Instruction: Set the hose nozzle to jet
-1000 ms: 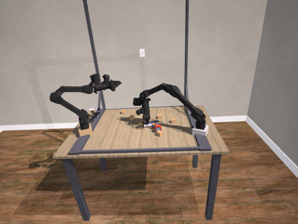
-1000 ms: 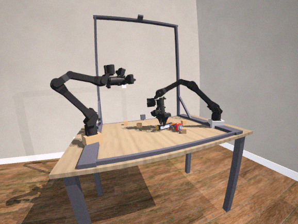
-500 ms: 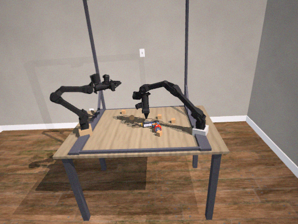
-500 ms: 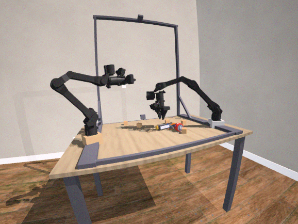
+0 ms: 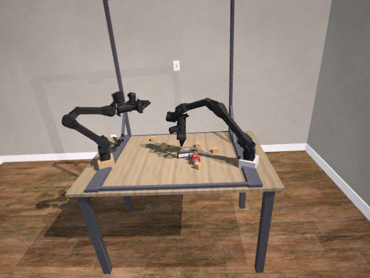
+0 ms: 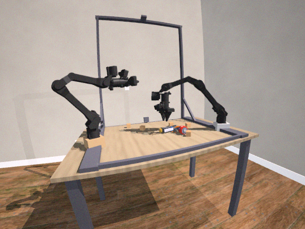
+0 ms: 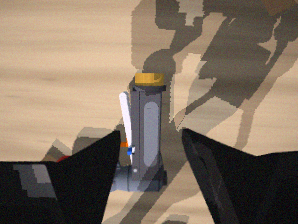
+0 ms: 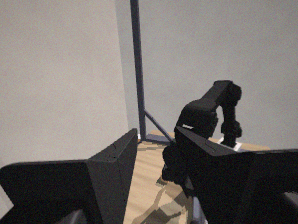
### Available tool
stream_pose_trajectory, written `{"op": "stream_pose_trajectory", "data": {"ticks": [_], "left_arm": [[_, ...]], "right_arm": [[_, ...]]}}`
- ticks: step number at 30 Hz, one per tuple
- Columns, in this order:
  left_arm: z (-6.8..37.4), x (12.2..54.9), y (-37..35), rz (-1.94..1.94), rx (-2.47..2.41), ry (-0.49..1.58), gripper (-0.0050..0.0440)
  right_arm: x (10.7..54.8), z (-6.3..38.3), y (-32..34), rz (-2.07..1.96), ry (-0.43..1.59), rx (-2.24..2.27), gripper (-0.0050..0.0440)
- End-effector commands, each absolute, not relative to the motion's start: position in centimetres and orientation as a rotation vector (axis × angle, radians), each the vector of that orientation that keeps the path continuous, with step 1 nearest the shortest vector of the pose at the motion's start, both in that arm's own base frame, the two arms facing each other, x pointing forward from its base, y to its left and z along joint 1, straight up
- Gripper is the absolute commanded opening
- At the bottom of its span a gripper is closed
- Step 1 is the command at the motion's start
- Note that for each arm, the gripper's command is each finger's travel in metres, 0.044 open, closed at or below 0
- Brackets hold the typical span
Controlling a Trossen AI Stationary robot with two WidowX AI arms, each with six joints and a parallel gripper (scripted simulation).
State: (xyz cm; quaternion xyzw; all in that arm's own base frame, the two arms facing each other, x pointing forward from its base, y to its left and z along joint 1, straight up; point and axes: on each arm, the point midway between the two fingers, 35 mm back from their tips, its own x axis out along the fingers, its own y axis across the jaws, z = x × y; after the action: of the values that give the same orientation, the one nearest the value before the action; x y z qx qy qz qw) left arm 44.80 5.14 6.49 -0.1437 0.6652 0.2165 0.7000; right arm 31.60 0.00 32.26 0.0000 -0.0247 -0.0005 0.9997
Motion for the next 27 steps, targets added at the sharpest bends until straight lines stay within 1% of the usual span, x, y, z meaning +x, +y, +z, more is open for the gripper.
{"op": "stream_pose_trajectory", "data": {"ticks": [1,9,12,13,15,16,26,27], "left_arm": [[10.6,45.5,4.6,0.400,-0.308,1.313,0.0239],[13.9,45.5,3.8,0.304,-0.275,1.123,0.0239],[14.4,45.4,3.7,0.293,-0.271,1.096,0.0239],[16.1,45.2,3.7,0.285,-0.272,1.044,0.0239],[17.1,45.0,3.5,0.264,-0.262,0.992,0.0239],[16.9,45.0,3.4,0.253,-0.255,0.981,0.0239],[21.7,43.2,2.3,0.156,-0.195,0.721,0.0239],[21.7,43.2,2.3,0.156,-0.195,0.721,0.0239]], "right_arm": [[31.5,32.9,0.1,0.004,-0.065,0.002,0.0173],[31.5,32.9,0.1,0.004,-0.066,0.002,0.0173],[31.5,32.9,0.1,0.004,-0.066,0.002,0.0173],[31.5,32.9,0.1,0.004,-0.066,0.002,0.0173],[31.5,32.9,0.1,0.004,-0.066,0.002,0.0173],[31.5,32.9,0.1,0.004,-0.066,0.002,0.0173],[31.5,33.0,0.1,0.004,-0.066,0.003,0.0173],[31.5,33.0,0.1,0.004,-0.066,0.003,0.0173]]}}
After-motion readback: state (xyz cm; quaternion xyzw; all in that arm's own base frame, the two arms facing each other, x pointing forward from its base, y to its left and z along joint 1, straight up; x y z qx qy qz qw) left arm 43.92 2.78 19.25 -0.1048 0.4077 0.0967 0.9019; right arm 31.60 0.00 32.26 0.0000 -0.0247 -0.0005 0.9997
